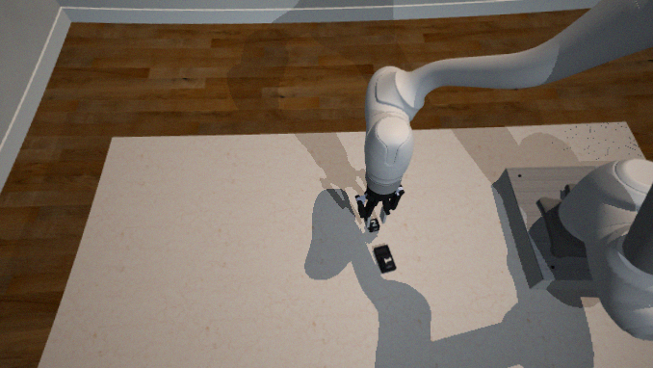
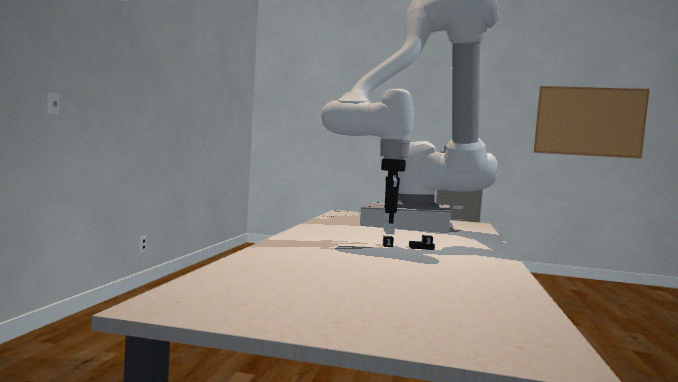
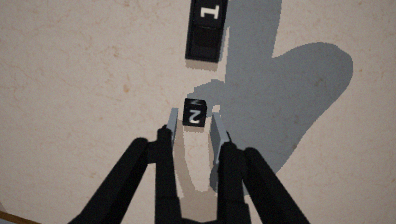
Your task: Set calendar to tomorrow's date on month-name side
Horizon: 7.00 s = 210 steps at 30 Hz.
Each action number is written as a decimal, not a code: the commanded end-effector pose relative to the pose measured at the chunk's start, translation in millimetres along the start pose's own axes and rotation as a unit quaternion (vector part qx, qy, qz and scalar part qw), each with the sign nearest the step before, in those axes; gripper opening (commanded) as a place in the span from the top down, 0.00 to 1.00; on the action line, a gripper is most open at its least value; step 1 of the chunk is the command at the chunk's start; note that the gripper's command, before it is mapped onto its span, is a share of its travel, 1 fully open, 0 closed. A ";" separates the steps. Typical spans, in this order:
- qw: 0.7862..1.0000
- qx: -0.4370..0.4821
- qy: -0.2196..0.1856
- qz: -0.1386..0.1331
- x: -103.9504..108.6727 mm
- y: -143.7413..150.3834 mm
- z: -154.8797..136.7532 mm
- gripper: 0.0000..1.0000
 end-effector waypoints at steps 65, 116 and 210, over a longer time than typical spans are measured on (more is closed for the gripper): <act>1.000 0.001 -0.002 -0.001 -2.5 1.3 -2.8 0.72; 1.000 0.001 -0.002 -0.001 -27.5 1.4 -2.9 0.72; 1.000 0.001 -0.002 -0.001 46.2 1.3 -2.5 0.84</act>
Point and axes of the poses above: the point where the finger pads meet when closed, its own x axis back along the fingers, its own y axis across the jaws, z = x × y, the point moved 2 cm from there along x, back along the fingers, and after that the axes turned 4 degrees about -x, right-handed, at the moved point
